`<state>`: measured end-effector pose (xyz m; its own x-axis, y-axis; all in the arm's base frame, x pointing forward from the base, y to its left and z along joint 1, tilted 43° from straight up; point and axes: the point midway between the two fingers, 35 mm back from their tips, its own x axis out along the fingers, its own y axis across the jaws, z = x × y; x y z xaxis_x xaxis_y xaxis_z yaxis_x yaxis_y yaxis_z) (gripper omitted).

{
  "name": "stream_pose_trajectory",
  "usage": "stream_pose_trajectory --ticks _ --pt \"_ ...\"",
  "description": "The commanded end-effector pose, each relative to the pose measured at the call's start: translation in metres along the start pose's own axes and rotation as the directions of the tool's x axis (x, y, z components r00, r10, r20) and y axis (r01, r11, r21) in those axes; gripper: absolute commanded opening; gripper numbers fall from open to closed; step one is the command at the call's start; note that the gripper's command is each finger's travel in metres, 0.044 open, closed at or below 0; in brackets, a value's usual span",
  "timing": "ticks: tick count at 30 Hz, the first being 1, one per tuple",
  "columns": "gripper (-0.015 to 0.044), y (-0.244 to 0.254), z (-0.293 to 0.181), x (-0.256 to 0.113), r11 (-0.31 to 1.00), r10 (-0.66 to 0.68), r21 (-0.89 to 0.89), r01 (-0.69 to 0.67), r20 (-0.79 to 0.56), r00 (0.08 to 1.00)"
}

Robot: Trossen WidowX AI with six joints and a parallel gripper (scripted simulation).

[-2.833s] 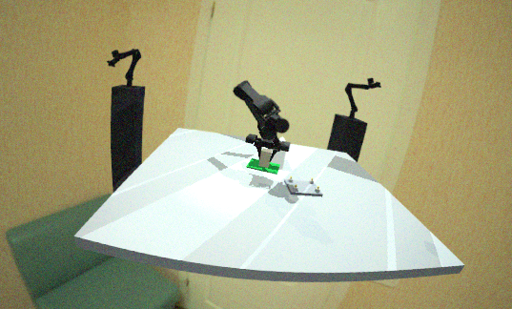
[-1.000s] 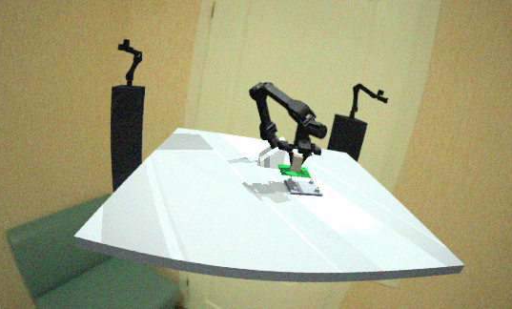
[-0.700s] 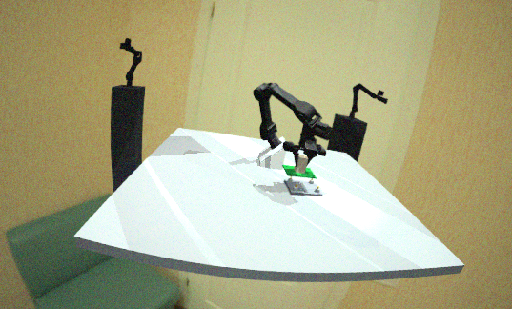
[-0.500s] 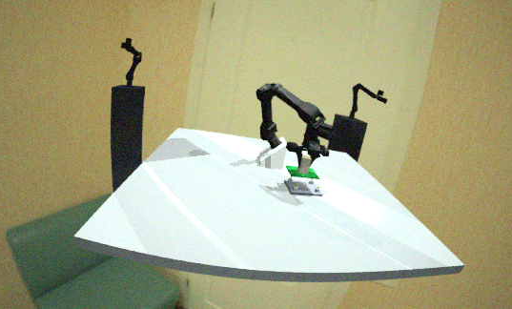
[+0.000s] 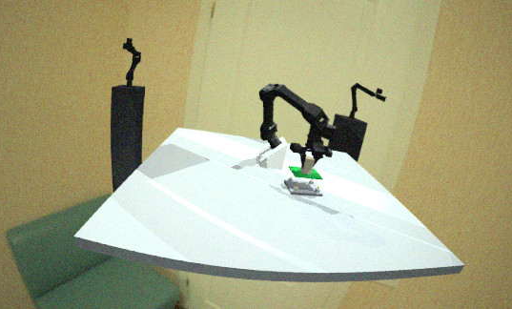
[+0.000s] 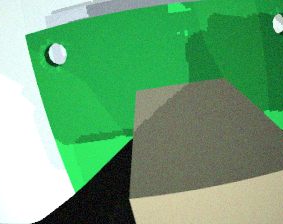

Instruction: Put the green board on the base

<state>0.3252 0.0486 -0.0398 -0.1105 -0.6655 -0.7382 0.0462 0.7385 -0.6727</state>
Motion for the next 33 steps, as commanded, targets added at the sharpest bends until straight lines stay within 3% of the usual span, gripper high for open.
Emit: stream_pose_trajectory --ticks 1,33 --pt "0.0000 0.000 -0.001 0.000 1.000 -0.001 -0.003 0.001 0.001 1.000" --pt "0.0000 0.006 0.001 0.027 1.000 -0.002 -0.007 0.002 0.002 1.000"
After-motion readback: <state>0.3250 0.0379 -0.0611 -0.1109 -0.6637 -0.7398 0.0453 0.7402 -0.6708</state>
